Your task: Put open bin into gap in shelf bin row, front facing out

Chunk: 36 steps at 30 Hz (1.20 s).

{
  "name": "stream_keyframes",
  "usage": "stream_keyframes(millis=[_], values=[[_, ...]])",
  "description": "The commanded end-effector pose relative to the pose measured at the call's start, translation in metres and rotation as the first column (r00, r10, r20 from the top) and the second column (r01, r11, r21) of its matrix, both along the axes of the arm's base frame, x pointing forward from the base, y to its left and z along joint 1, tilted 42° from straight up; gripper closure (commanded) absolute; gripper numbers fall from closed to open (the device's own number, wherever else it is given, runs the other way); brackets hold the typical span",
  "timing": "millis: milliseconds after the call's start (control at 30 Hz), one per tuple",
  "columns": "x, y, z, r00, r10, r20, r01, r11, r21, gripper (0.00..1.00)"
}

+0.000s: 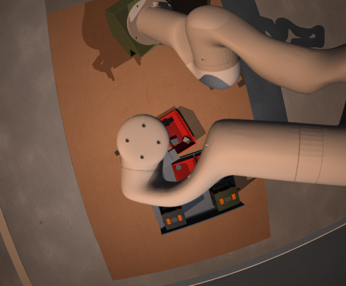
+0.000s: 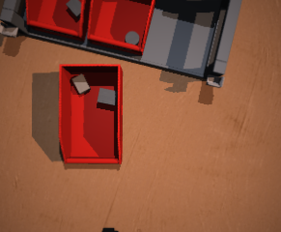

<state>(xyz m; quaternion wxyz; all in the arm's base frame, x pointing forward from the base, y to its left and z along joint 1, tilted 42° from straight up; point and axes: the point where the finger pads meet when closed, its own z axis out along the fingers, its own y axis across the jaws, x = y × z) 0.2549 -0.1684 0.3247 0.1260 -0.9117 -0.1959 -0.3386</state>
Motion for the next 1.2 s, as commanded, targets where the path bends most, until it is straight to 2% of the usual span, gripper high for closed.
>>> stream_keyframes(millis=[0, 233, 400, 800, 967, 1167], values=[[-0.001, 0.013, 0.008, 1.000, -0.004, -0.002, 0.004, 1.000, -0.003, 0.00], [-0.001, 0.013, 0.008, 1.000, -0.004, -0.002, 0.004, 1.000, -0.003, 0.00], [-0.003, 0.057, 0.028, 1.000, -0.004, -0.002, 0.004, 1.000, -0.003, 0.00], [-0.003, 0.057, 0.028, 1.000, -0.004, -0.002, 0.004, 1.000, -0.003, 0.00], [-0.006, 0.102, 0.047, 1.000, -0.004, -0.002, 0.004, 1.000, -0.003, 0.00], [-0.006, 0.102, 0.047, 1.000, -0.004, -0.002, 0.004, 1.000, -0.003, 0.00]])
